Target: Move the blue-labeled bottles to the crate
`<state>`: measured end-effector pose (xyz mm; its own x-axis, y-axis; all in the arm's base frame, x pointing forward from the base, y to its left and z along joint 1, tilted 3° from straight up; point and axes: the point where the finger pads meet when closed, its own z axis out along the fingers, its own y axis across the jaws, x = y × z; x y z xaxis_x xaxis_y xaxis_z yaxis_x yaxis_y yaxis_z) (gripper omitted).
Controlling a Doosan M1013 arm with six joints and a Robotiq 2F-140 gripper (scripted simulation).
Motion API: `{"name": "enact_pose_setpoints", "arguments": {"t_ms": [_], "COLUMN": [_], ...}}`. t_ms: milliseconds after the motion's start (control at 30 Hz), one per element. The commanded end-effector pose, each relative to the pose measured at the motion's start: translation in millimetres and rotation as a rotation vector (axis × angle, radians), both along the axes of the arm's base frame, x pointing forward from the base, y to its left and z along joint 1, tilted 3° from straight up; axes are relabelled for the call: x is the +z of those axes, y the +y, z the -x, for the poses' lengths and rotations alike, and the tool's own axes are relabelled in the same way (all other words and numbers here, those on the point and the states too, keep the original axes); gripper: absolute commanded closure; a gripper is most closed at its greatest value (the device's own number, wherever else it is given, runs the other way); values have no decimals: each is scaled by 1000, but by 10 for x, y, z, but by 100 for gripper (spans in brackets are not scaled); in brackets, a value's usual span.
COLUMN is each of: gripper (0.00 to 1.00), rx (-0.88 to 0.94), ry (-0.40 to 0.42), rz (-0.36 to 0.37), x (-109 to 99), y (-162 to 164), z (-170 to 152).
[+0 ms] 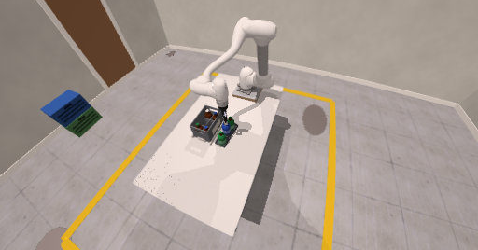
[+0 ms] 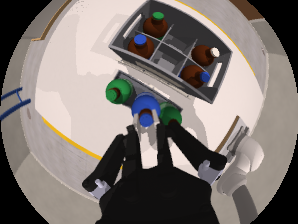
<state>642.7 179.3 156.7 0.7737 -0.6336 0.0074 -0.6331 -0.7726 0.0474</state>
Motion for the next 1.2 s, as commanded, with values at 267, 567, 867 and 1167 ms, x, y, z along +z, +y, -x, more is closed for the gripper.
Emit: {"name": "enact_pose_setpoints", "arguments": {"t_ms": [267, 567, 867, 1167], "gripper": [100, 100, 100, 100], "rx": [0, 0, 0, 0], "ry": [0, 0, 0, 0], "rz": [0, 0, 0, 0], "x": [1, 2, 19, 64], "y": [0, 0, 0, 2], "z": [0, 0, -1, -2]}}
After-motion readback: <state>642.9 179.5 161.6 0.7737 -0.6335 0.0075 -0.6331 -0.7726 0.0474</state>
